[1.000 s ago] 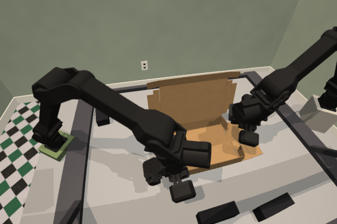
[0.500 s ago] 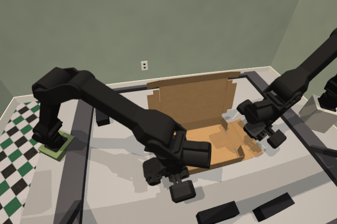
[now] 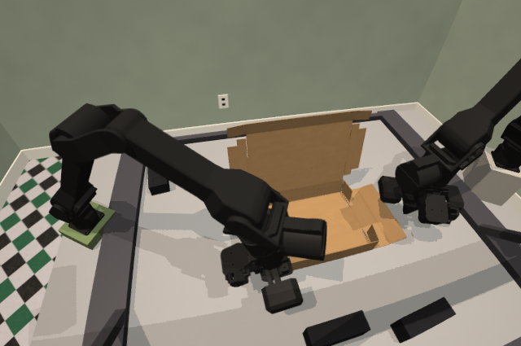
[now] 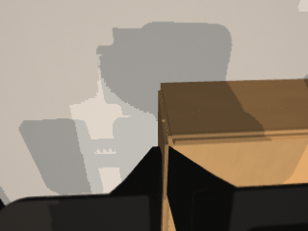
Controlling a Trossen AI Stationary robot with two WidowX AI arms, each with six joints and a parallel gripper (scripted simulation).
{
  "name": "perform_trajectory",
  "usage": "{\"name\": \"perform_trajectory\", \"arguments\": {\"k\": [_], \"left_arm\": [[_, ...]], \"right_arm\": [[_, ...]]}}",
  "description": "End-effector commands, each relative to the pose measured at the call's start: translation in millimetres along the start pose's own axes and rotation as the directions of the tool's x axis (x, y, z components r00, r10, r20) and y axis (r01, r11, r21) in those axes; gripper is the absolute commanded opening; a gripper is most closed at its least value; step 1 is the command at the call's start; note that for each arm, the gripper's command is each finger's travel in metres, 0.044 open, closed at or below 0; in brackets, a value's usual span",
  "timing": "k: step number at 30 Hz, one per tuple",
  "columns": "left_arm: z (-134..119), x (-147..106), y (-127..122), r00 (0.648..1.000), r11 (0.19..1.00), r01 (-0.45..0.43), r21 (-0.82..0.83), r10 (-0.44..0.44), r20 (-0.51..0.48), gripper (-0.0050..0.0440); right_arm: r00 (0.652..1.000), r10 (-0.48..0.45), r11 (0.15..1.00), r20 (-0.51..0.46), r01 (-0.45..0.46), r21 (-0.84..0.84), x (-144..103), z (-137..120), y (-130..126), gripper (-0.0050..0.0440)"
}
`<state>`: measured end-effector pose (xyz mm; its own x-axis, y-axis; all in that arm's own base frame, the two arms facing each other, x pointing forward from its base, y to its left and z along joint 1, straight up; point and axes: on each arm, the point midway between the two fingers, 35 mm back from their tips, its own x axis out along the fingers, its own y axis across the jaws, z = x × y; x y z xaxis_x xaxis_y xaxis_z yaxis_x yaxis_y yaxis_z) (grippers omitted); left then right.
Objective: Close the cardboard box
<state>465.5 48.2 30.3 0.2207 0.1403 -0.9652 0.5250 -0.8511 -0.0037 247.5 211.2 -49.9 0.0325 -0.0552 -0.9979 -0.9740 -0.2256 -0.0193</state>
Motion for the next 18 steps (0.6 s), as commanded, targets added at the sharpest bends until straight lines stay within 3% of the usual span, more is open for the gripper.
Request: {"name": "perform_trajectory", "arguments": {"k": [1, 5, 14, 18], "left_arm": [[-7.1, -11.6, 2.9, 0.999, 1.000, -0.020, 0.001, 0.020, -0.029, 0.0000], [-7.1, -11.6, 2.9, 0.999, 1.000, -0.020, 0.001, 0.020, -0.029, 0.0000], [-7.1, -11.6, 2.9, 0.999, 1.000, -0.020, 0.001, 0.020, -0.029, 0.0000], [-7.1, -11.6, 2.9, 0.999, 1.000, -0.020, 0.002, 0.020, -0.029, 0.0000]], "right_arm": [[0.998, -0.016, 0.975, 0.056, 0.028, -0.221, -9.6, 4.3, 7.2, 0.0000], [0.997, -0.005, 0.929, 0.074, 0.032, -0.369, -8.5, 5.0, 15.6, 0.0000], [0.996, -0.021, 0.926, 0.081, 0.050, -0.373, -5.8, 5.4, 15.7, 0.0000], [0.986, -0.116, 0.919, 0.118, 0.151, -0.365, 8.0, 7.0, 15.4, 0.0000]]}}
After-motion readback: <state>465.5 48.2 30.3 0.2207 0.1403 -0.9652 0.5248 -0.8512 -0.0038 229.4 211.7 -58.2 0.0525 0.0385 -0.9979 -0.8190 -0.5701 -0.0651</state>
